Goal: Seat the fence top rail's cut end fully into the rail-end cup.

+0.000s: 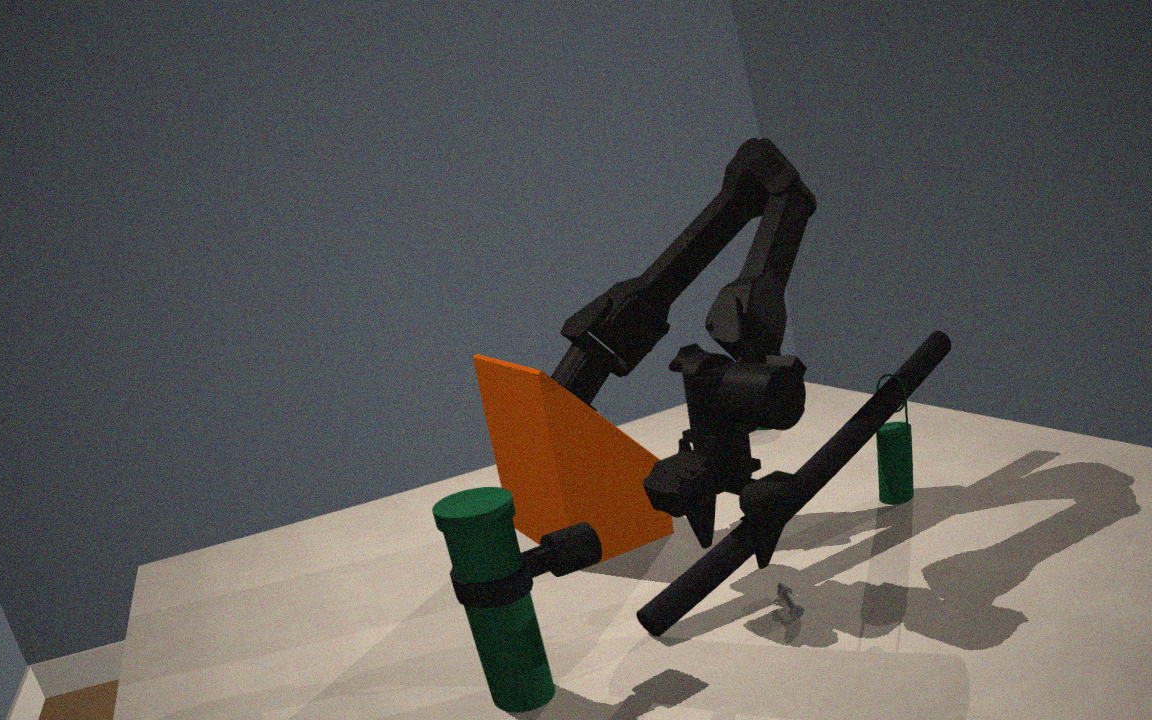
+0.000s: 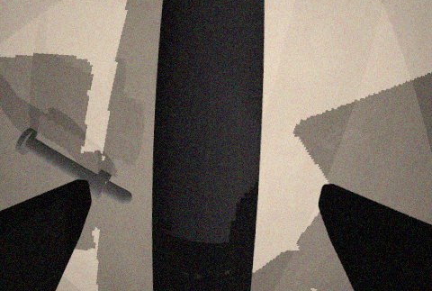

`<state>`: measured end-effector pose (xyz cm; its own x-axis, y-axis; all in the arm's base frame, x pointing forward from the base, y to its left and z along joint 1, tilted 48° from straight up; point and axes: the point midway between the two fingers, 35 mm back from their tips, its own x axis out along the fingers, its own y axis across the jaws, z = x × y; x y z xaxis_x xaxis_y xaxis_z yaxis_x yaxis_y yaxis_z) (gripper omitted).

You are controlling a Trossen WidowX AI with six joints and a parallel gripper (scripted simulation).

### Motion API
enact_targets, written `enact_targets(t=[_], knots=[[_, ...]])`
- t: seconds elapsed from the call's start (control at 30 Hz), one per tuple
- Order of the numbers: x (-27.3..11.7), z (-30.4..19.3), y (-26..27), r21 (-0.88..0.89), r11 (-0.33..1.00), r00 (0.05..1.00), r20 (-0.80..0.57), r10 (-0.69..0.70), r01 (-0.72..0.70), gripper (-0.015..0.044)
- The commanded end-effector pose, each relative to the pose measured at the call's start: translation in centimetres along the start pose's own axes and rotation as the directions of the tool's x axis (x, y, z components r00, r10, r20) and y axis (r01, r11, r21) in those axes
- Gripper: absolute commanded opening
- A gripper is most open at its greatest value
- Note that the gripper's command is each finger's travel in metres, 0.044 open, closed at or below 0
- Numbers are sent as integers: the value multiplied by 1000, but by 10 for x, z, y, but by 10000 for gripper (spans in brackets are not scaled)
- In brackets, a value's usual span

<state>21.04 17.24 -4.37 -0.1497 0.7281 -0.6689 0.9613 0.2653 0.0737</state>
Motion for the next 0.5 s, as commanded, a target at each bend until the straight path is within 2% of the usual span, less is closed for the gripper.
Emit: enact_targets(t=[0.0,0.2,0.47], knots=[[8,0,-4,13,1000,1000,-7,-9,9,440],[15,0,-5,13,1000,1000,-10,-9,10,440],[15,0,-5,13,1000,1000,-10,-9,10,230]])
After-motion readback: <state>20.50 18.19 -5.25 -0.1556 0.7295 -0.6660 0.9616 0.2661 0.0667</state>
